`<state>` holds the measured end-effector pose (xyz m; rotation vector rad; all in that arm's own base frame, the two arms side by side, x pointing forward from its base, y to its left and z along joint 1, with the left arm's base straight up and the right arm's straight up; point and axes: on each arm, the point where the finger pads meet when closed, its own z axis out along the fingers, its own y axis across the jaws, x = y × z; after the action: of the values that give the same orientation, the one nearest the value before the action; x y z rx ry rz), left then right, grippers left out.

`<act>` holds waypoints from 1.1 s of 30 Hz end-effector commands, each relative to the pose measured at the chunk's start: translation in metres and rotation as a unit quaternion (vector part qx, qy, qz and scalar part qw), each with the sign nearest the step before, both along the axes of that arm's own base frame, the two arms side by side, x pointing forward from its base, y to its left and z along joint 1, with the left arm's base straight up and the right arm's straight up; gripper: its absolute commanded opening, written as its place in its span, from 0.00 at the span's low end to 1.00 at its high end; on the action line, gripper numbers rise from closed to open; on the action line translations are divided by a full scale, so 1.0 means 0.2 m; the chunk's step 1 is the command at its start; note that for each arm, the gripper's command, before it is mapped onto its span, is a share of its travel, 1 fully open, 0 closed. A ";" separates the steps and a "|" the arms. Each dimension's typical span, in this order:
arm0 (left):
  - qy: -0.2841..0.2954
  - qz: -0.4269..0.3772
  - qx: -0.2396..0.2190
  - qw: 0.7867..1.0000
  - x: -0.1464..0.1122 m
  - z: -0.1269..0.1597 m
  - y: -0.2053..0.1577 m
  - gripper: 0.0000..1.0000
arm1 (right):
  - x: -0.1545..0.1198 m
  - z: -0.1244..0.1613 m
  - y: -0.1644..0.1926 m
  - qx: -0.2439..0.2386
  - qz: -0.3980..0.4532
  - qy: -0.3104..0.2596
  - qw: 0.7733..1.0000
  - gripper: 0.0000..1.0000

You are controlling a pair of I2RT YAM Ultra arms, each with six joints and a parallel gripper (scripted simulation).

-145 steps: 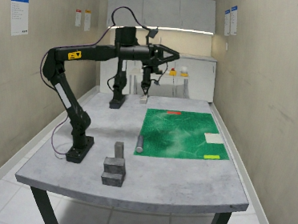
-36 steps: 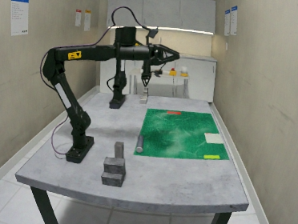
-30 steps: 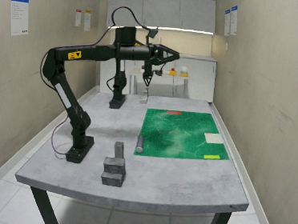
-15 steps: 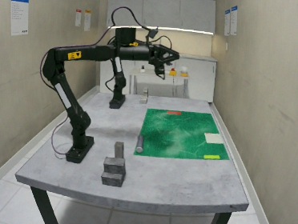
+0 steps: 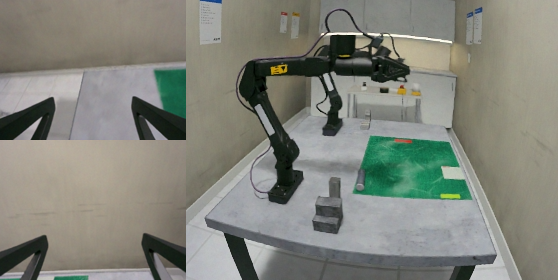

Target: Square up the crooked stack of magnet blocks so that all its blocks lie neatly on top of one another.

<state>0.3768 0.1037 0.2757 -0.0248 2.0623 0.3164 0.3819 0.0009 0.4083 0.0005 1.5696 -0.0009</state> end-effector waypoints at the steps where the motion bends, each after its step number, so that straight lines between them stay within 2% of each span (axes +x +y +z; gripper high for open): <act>1: -0.143 -0.010 -0.017 0.990 0.08 0.40 -0.13 0.80 | -0.05 0.04 0.00 -0.002 0.002 -0.009 1.000 1.00; 2: -0.160 -0.017 -0.025 0.987 0.08 0.43 -0.17 0.80 | -0.02 0.01 -0.01 -0.002 0.001 -0.001 1.000 1.00; 3: -0.178 -0.026 -0.033 0.983 0.09 0.48 -0.22 0.80 | -0.03 0.06 -0.01 -0.002 0.001 -0.019 1.000 1.00; 4: -0.181 -0.033 -0.043 0.982 0.09 0.46 -0.26 0.80 | -0.03 0.04 -0.01 -0.002 0.001 -0.015 1.000 1.00; 6: -0.221 -0.050 -0.060 0.972 0.06 0.57 -0.34 0.80 | -0.03 -0.03 -0.01 -0.002 0.000 0.004 1.000 1.00; 7: -0.238 -0.059 -0.070 0.967 0.05 0.61 -0.38 0.80 | -0.04 0.03 -0.01 -0.002 0.000 -0.008 1.000 1.00; 9: -0.238 -0.059 -0.070 0.967 0.05 0.61 -0.38 0.80 | -0.04 0.03 -0.01 -0.002 0.000 -0.008 1.000 1.00; 10: -0.255 -0.067 -0.079 0.961 0.05 0.67 -0.42 0.80 | -0.02 0.03 0.00 -0.001 0.003 -0.007 1.000 1.00; 11: -0.262 -0.073 -0.087 0.958 0.03 0.67 -0.45 0.80 | -0.05 0.06 -0.02 -0.002 -0.001 -0.021 1.000 1.00; 14: -0.277 -0.090 -0.105 0.951 0.01 0.72 -0.52 0.80 | -0.04 0.00 -0.02 -0.001 -0.002 -0.004 1.000 1.00; 16: -0.244 -0.087 -0.094 0.961 0.03 0.61 -0.51 0.80 | -0.04 0.00 0.00 -0.001 0.004 -0.003 1.000 1.00; 17: -0.292 -0.101 -0.075 0.948 -0.04 0.84 -0.52 0.80 | -0.04 -0.01 0.01 -0.001 0.006 0.000 1.000 1.00; 18: -0.296 -0.099 -0.074 0.947 -0.04 0.85 -0.51 0.80 | -0.05 0.05 0.01 -0.001 0.006 -0.012 1.000 1.00; 26: -0.289 -0.100 -0.074 0.949 -0.04 0.83 -0.50 0.80 | -0.03 0.06 0.02 0.000 0.009 -0.014 1.000 1.00; 27: -0.270 -0.104 -0.081 0.954 -0.01 0.76 -0.52 0.80 | -0.02 0.04 0.01 0.000 0.004 -0.011 1.000 1.00; 28: -0.284 -0.104 -0.080 0.950 -0.04 0.82 -0.52 0.80 | -0.03 0.07 0.03 0.000 0.010 -0.016 1.000 1.00; 33: -0.252 -0.102 -0.088 0.958 0.01 0.68 -0.52 0.80 | -0.02 0.08 -0.01 0.000 0.000 -0.020 1.000 1.00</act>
<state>0.3804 0.0009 0.4136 -0.0010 1.5513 0.0062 0.3815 0.0008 0.4066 0.0001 1.5723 -0.0005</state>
